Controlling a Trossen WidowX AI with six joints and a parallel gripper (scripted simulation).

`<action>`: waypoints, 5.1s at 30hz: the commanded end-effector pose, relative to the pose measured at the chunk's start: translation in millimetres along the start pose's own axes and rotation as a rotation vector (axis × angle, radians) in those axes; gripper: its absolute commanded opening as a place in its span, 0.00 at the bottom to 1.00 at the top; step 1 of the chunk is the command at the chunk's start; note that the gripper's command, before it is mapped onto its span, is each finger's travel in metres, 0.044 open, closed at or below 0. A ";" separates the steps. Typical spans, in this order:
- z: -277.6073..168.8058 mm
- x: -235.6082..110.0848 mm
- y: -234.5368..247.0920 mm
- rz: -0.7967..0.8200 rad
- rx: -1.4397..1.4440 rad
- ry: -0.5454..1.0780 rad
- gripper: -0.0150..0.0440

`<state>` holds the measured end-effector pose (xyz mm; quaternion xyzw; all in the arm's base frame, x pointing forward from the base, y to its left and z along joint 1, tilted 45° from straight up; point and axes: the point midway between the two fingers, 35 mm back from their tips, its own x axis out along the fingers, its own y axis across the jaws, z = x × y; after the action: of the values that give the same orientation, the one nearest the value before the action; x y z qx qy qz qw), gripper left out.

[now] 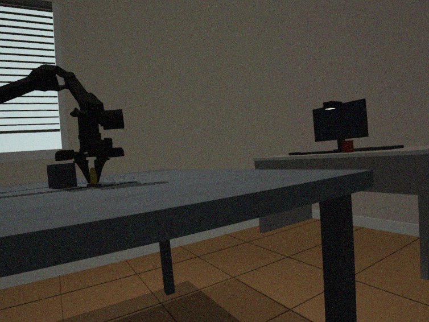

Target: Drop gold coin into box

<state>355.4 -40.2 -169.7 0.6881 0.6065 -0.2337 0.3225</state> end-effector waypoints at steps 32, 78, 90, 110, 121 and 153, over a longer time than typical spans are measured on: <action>2.9 -51.1 3.0 0.005 0.005 -0.004 0.25; -50.2 -98.1 -11.4 0.003 -0.060 -0.001 0.25; -76.8 -97.8 -27.0 0.002 -0.060 0.000 0.25; -117.2 -94.8 -59.4 0.001 -0.057 0.004 0.25; -115.5 -94.3 -58.8 -0.005 -0.059 0.003 0.25; -119.1 -85.4 -61.0 -0.006 -0.051 0.003 0.25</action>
<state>274.1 -10.1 -36.3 0.6762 0.6153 -0.2181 0.3415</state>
